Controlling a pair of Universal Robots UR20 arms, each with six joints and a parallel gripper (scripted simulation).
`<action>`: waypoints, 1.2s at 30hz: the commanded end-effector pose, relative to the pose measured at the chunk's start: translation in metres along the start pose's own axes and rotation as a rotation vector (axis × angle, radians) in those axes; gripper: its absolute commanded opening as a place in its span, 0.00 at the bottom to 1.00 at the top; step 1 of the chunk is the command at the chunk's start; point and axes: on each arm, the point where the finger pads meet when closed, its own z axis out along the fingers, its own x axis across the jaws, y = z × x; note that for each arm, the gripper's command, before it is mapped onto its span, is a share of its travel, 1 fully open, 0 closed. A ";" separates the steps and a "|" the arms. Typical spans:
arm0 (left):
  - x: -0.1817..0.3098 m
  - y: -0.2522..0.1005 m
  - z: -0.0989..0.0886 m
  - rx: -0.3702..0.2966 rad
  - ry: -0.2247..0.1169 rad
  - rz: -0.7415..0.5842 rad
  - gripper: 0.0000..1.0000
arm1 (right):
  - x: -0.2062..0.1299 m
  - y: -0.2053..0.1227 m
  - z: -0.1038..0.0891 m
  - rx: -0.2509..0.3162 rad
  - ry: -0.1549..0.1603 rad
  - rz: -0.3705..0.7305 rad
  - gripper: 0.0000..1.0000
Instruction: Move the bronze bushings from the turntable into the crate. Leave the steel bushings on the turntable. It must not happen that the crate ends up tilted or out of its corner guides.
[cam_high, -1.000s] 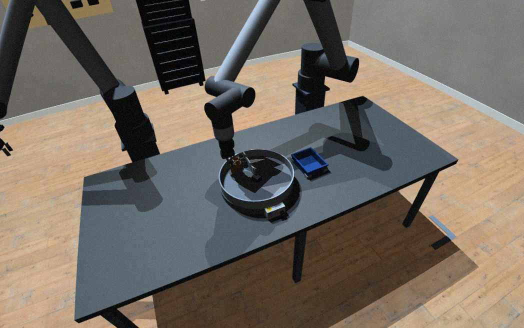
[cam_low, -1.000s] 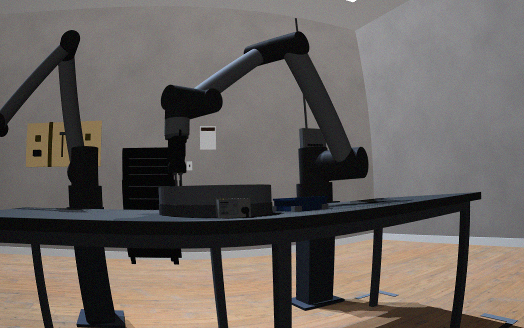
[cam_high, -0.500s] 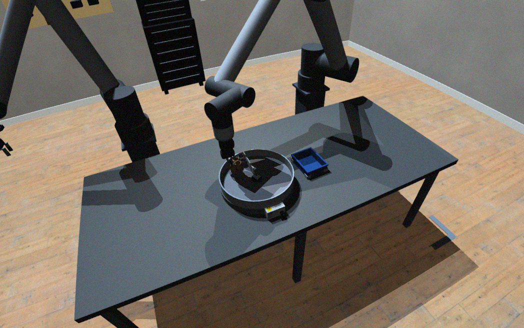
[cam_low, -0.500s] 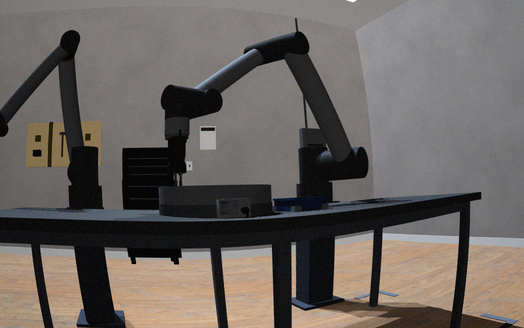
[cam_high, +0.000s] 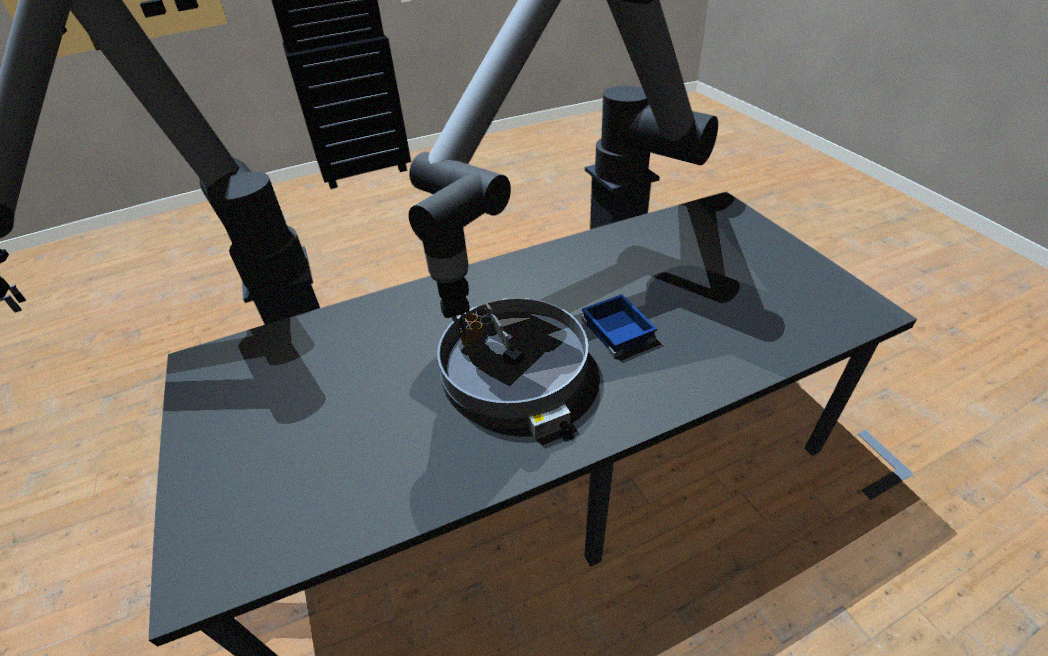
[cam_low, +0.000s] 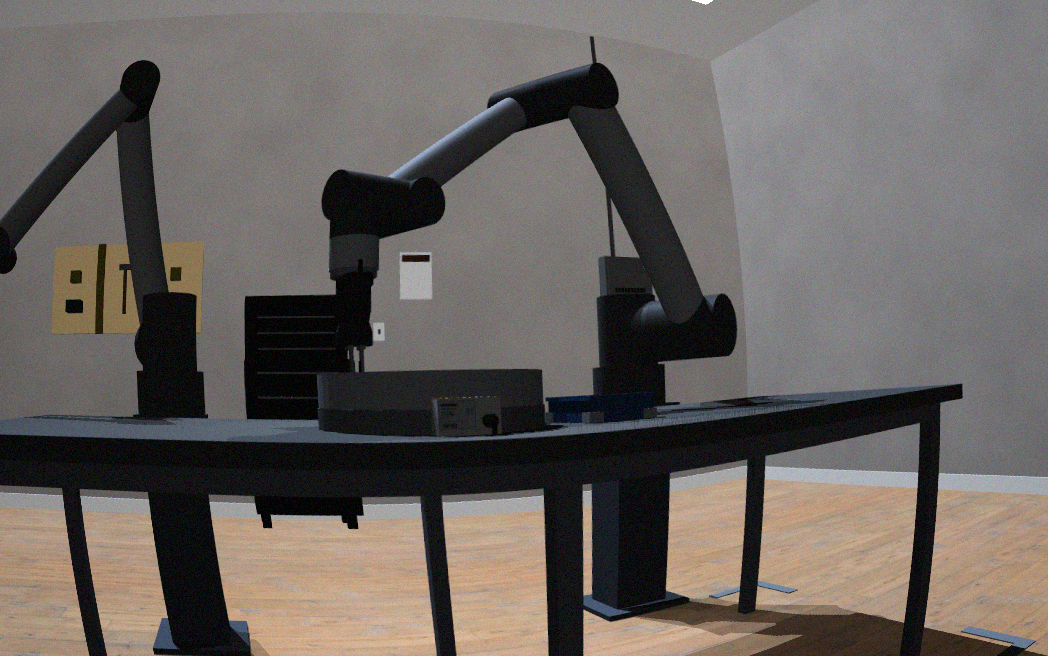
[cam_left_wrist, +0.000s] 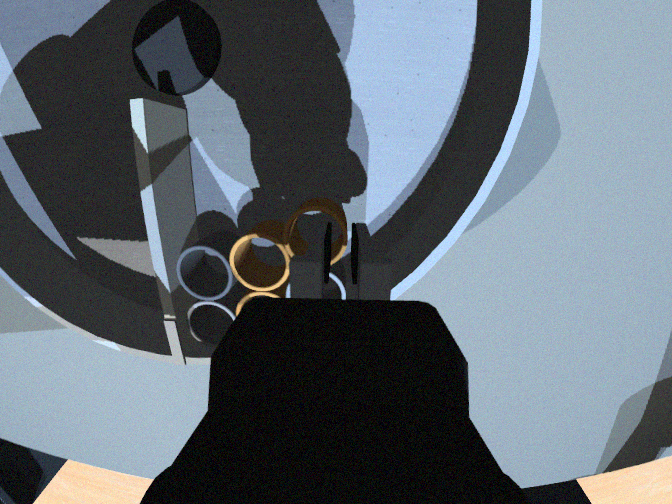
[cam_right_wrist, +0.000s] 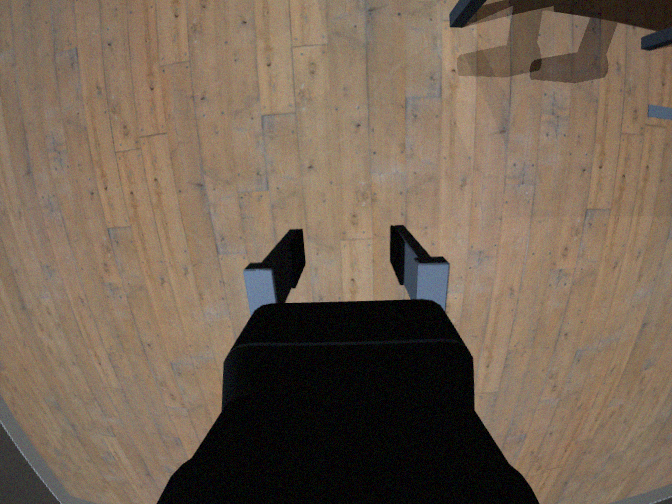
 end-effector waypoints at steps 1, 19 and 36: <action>0.000 0.000 0.001 0.001 0.001 0.000 0.36 | 0.000 0.001 -0.001 -0.001 0.000 0.000 1.00; 0.000 0.000 0.022 0.001 0.001 0.000 0.36 | 0.000 0.001 -0.001 -0.001 0.000 0.000 1.00; 0.000 0.000 0.022 0.001 0.001 0.000 0.36 | 0.000 0.001 -0.001 -0.001 0.000 0.000 1.00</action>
